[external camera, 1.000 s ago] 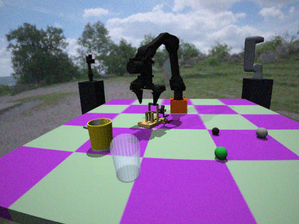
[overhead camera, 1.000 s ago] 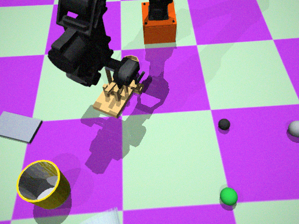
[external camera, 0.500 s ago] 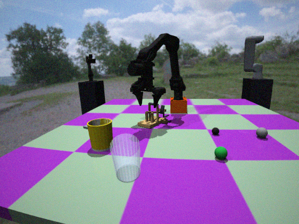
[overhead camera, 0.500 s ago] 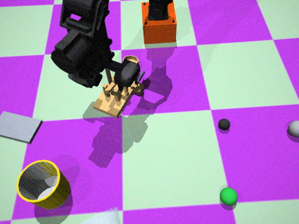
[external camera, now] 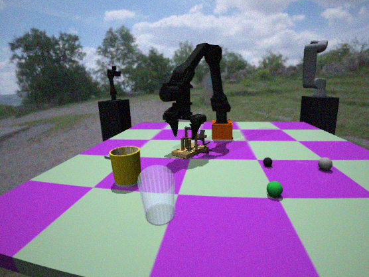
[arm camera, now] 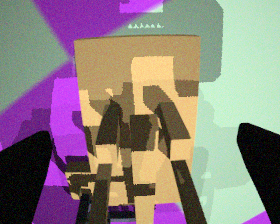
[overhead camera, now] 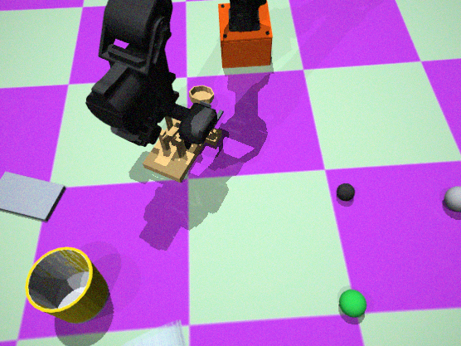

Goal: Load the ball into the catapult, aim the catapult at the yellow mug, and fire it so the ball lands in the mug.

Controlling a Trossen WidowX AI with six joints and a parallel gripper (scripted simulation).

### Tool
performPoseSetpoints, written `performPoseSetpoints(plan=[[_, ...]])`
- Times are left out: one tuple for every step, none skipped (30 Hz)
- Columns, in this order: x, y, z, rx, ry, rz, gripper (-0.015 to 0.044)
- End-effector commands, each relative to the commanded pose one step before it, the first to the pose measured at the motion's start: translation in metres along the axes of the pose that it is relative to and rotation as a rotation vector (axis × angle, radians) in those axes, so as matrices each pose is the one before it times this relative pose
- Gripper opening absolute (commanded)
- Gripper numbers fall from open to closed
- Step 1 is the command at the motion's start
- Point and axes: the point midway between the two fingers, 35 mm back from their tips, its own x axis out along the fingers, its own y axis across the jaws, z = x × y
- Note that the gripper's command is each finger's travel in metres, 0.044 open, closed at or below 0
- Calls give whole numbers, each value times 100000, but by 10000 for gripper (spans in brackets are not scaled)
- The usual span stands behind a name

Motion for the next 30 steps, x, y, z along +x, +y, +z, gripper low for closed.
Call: performPoseSetpoints(plan=[[875, 73, -149, -260, 930, 366, 440], [164, 0, 2, 0, 1, 0, 440], [164, 0, 1, 0, 1, 0, 440], [163, 0, 0, 0, 1, 0, 440], [163, 0, -1, 0, 1, 0, 440], [163, 0, -2, 0, 1, 0, 440], [163, 0, -3, 0, 1, 0, 440], [163, 0, -3, 0, 1, 0, 440], [163, 0, -4, 0, 1, 0, 440], [162, 0, -5, 0, 1, 0, 440], [162, 0, -6, 0, 2, 0, 440], [162, 0, -7, 0, 2, 0, 440], [162, 0, -8, 0, 2, 0, 440], [161, 0, -9, 0, 2, 0, 440], [161, 0, -10, 0, 2, 0, 440], [161, 0, -11, 0, 2, 0, 440], [161, 0, -12, 0, 2, 0, 440], [160, 0, -13, 0, 2, 0, 440], [160, 0, -14, 0, 2, 0, 440], [159, 0, -15, 0, 2, 0, 440], [128, 0, -12, 0, 2, 0, 440], [77, 0, -8, 0, 1, 0, 440], [26, 0, -3, 0, 0, 0, 440], [0, 0, 0, 0, 0, 0, 440], [0, 0, 0, 0, 0, 0, 440], [-327, -68, 116, 7, -531, -341, 414], [0, 0, 0, 0, 0, 0, 387], [0, 0, 0, 0, 0, 0, 361], [0, 0, 0, 0, 0, 0, 335], [0, 0, 0, 0, 0, 0, 309]])
